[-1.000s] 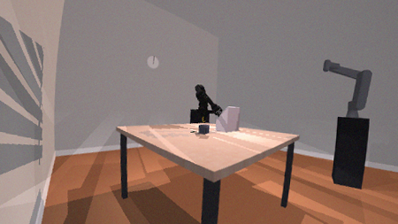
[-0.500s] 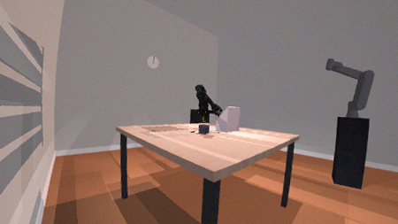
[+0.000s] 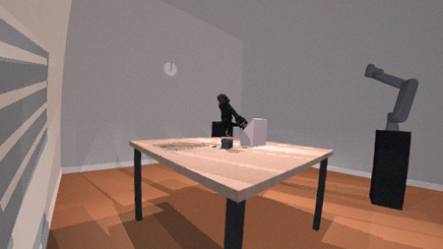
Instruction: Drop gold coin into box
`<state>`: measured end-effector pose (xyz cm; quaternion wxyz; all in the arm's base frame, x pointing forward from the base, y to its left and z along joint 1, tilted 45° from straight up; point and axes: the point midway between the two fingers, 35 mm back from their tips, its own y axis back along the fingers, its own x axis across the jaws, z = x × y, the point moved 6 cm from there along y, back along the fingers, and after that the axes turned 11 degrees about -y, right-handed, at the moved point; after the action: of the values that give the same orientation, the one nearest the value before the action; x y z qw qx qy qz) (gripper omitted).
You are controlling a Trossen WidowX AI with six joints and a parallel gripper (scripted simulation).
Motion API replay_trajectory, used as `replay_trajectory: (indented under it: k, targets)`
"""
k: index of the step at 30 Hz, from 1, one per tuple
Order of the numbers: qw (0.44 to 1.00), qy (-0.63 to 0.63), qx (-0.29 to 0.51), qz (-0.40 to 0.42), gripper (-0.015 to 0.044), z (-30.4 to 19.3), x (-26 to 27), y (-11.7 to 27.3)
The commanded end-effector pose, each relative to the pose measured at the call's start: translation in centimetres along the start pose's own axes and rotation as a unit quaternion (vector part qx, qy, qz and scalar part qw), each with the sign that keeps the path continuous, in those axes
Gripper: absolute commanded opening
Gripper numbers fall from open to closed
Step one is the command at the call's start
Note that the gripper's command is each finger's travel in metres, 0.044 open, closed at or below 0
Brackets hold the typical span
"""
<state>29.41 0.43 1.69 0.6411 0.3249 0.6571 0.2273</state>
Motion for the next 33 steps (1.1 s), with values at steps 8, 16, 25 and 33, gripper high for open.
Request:
replay_trajectory:
  k: [8, 16, 25, 33]
  targets:
    - [1.000, 0.004, 0.000, 0.000, 0.0000, -0.1, -0.1, -0.5]
    - [1.000, 0.004, 0.000, 0.000, 0.0000, -0.1, -0.1, -0.8]
    - [1.000, 0.003, 0.000, 0.000, 0.0000, 0.0, -0.1, -1.2]
    - [1.000, 0.003, 0.000, 0.000, 0.0000, 0.0, -0.1, -1.5]
